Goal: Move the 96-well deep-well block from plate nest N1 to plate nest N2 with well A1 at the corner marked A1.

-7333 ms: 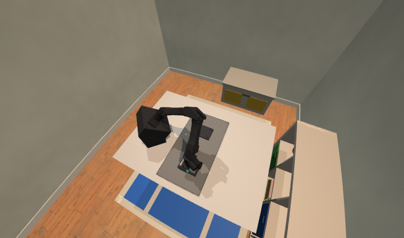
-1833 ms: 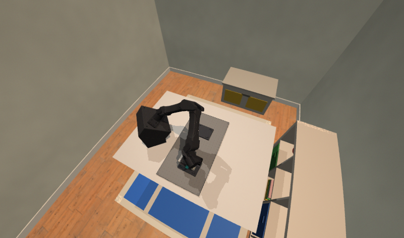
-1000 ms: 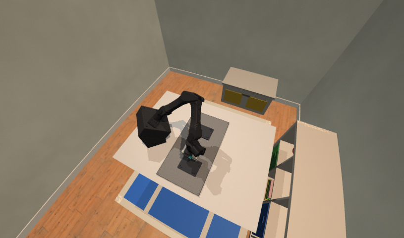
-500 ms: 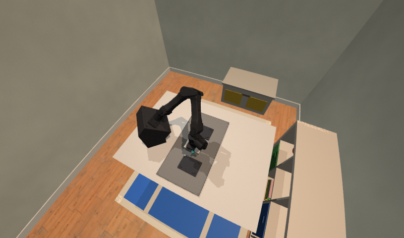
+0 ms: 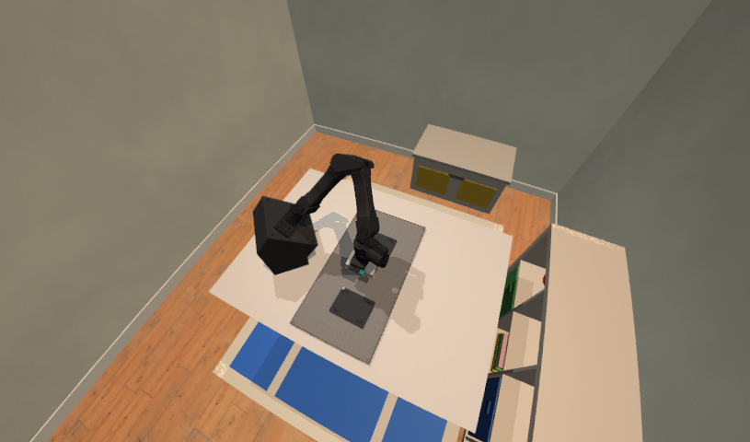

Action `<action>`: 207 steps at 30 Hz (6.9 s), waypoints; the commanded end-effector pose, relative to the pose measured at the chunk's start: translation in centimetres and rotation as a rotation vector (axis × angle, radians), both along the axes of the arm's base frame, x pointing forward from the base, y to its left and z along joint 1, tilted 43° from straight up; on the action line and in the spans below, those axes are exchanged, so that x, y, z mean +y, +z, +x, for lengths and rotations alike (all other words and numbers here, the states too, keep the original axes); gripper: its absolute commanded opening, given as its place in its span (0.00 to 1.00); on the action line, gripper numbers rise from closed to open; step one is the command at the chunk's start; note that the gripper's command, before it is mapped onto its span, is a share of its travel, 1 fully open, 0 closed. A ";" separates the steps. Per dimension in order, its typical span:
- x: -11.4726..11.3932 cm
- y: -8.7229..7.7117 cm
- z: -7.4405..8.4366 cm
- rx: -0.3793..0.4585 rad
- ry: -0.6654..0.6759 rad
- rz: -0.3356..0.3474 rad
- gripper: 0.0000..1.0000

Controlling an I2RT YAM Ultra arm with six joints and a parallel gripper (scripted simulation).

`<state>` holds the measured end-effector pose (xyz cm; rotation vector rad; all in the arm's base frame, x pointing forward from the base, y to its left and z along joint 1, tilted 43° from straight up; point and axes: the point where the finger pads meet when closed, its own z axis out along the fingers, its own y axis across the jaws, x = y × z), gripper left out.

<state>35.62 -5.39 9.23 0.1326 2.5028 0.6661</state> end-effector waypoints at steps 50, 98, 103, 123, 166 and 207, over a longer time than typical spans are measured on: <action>13.0 7.2 -1.4 -0.013 -0.031 -0.001 0.00; 14.5 7.9 -1.6 -0.014 -0.031 0.000 0.00; 14.5 7.9 -1.6 -0.014 -0.031 0.000 0.00; 15.4 6.5 -0.3 -0.014 -0.031 0.000 0.00; 17.7 2.7 2.8 -0.013 -0.031 0.001 0.00; 17.9 2.2 2.9 -0.013 -0.031 0.001 0.00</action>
